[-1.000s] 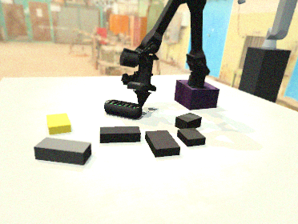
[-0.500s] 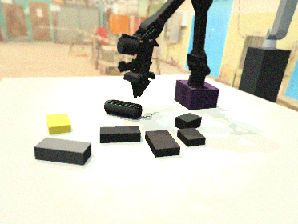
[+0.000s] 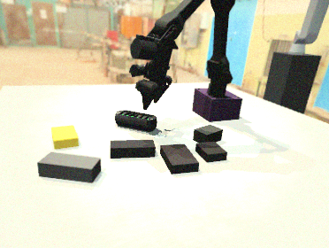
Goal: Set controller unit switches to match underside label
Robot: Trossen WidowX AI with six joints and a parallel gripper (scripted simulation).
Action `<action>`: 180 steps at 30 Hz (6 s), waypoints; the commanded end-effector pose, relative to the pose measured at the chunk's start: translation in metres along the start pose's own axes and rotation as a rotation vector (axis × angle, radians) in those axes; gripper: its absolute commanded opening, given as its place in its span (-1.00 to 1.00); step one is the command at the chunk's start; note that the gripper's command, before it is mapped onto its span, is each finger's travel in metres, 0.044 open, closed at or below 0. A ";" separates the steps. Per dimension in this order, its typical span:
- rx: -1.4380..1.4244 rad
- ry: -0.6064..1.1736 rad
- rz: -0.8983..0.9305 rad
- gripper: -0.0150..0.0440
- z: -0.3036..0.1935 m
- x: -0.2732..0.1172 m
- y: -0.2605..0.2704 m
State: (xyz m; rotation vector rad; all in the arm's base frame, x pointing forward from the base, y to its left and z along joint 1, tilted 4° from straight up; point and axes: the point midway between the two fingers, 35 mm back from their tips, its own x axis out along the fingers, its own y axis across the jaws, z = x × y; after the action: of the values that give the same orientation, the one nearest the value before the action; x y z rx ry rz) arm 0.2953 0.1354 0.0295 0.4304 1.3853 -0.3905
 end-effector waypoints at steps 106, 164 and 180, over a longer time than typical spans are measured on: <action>0.009 0.088 -0.012 0.65 0.015 0.026 -0.002; 0.010 0.204 -0.012 0.65 0.056 -0.001 -0.002; 0.010 0.239 -0.012 0.65 0.069 -0.006 -0.003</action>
State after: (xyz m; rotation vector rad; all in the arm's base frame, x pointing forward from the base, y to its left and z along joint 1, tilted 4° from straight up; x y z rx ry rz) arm 0.3448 0.1016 0.0427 0.4869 1.6319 -0.3665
